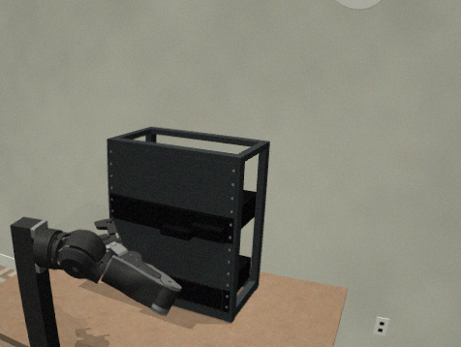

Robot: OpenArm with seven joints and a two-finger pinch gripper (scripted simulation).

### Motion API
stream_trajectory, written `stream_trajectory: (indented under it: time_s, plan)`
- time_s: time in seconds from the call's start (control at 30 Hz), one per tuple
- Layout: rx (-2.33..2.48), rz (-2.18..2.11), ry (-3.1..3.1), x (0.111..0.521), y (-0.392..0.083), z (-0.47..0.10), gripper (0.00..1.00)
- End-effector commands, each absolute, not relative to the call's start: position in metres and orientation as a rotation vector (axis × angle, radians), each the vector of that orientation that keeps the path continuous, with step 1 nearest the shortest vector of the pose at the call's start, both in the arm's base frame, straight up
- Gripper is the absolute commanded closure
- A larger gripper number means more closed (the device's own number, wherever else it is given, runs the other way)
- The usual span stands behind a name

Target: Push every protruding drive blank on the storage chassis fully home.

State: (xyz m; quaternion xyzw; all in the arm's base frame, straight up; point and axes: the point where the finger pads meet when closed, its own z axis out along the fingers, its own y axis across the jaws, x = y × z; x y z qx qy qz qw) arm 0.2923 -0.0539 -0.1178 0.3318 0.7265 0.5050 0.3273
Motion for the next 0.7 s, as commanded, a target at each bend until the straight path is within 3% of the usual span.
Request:
stream_trajectory:
  time_s: [0.0,0.67]
  plan:
    - [0.898,1.349,1.817,0.297,-0.061,-0.107,0.00]
    - [1.183,1.242,1.332,0.299,-0.162,-0.090,0.00]
